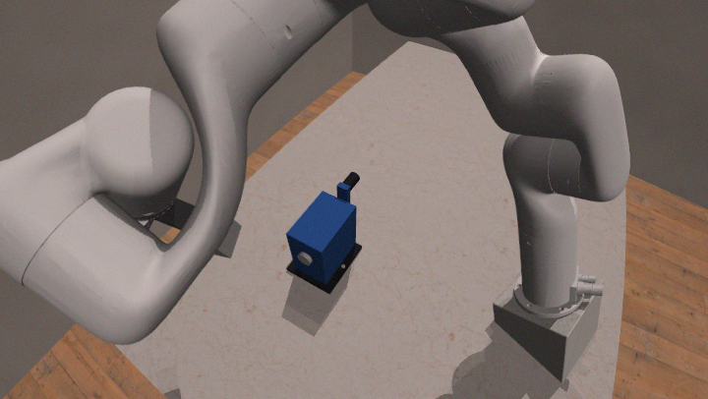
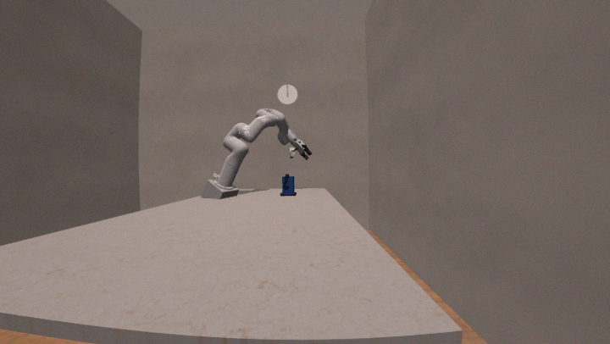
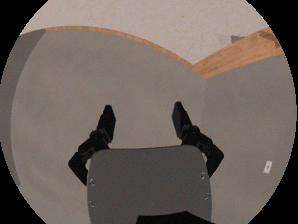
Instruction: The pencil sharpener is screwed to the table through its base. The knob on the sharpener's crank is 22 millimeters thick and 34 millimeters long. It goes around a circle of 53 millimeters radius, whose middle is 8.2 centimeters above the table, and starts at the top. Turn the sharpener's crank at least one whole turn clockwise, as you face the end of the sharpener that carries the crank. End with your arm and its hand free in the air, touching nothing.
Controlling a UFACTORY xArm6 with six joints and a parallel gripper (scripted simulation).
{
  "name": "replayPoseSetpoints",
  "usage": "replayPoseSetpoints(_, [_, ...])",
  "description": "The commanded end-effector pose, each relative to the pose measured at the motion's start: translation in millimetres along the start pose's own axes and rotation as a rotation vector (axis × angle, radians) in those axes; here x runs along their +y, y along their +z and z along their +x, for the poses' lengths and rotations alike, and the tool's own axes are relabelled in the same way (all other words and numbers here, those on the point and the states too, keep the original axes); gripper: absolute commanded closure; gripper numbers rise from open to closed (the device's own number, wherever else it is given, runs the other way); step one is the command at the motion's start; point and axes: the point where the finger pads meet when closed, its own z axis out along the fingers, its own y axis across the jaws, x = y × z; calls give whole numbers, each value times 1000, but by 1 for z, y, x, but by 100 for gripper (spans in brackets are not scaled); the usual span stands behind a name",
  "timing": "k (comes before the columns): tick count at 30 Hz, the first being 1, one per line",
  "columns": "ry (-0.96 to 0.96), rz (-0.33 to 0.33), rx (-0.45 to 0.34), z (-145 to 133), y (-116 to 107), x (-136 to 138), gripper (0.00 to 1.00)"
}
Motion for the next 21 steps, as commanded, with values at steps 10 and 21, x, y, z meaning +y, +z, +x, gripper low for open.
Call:
replayPoseSetpoints(10, [353,32,218,56,33,-85,0])
replayPoseSetpoints(21, [621,82,360,102,40,-136,0])
